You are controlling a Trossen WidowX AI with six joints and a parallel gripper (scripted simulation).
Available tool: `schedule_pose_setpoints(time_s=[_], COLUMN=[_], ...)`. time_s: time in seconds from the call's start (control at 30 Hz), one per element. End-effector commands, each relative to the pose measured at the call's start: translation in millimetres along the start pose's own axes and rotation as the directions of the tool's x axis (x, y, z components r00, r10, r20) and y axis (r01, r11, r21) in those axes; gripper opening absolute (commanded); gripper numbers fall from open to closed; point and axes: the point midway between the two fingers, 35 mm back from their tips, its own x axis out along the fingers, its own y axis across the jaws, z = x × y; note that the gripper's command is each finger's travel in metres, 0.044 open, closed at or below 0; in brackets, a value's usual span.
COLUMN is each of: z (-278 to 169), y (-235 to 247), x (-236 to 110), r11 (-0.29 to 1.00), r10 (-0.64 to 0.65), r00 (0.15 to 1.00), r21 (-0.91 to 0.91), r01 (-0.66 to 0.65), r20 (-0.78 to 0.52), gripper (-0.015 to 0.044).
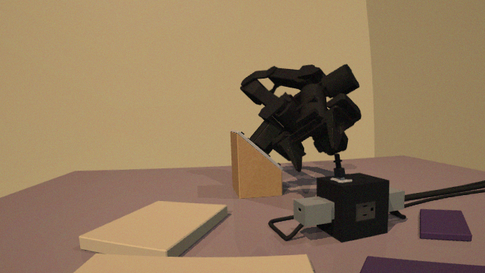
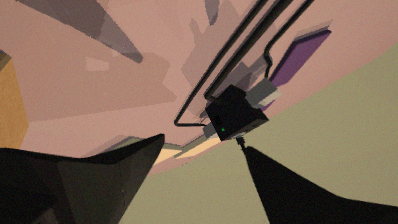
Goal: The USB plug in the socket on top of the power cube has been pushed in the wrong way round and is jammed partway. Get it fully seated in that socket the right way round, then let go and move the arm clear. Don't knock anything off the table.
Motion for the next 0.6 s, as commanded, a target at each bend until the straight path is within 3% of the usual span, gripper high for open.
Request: schedule_pose_setpoints(time_s=[0.0,0.13,0.27,0.43,0.57], z=[-0.1,-1.7,-1.2,-4.2,-10.3], y=[-0.3,-8.5,-21.5,-42.4,-60.6], x=[-0.5,-9.1,-16.5,-17.3,-11.2], r11=[1.000,0.961,0.797,0.435,0.069], r10=[0.005,0.103,0.223,0.352,0.436], r00=[1.000,0.995,0.974,0.932,0.889], r21=[0.012,0.259,0.569,0.867,0.980], r01=[-0.005,-0.100,-0.201,-0.243,-0.189], r20=[0.000,0.002,0.032,0.084,0.141], gripper=[0.0426,0.0440,0.0440,0.0440,0.0440])
